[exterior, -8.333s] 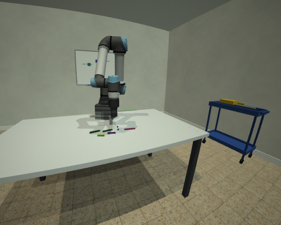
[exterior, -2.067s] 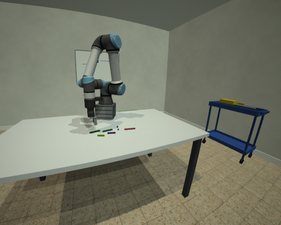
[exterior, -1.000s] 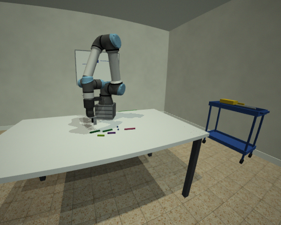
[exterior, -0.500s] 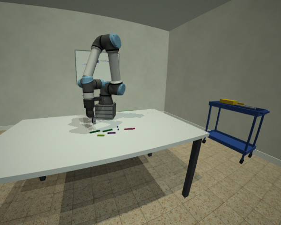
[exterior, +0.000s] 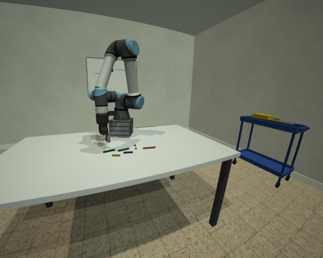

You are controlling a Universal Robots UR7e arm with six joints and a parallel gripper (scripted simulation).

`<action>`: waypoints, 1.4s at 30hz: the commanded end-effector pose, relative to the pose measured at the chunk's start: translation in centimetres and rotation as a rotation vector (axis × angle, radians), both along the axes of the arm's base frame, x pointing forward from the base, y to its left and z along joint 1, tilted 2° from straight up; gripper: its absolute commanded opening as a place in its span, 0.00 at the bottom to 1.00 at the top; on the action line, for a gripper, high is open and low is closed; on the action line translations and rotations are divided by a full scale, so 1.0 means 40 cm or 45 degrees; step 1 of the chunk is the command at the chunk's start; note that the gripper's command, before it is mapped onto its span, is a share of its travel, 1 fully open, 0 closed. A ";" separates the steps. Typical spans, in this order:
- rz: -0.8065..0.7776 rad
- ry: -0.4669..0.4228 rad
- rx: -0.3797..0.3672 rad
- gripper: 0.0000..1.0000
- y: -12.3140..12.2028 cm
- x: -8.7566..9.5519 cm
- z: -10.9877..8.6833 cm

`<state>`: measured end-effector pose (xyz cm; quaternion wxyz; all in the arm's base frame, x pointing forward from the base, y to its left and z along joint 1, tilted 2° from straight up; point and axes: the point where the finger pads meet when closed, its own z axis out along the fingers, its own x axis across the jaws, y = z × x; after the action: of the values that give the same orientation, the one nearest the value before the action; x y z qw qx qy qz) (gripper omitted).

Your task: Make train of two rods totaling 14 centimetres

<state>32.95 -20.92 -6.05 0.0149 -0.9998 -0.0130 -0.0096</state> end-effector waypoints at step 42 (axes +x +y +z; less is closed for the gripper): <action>0.000 -0.001 -0.002 0.54 0.001 0.004 -0.083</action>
<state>33.06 -20.86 -8.89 0.0145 -0.9998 -0.0129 -0.0097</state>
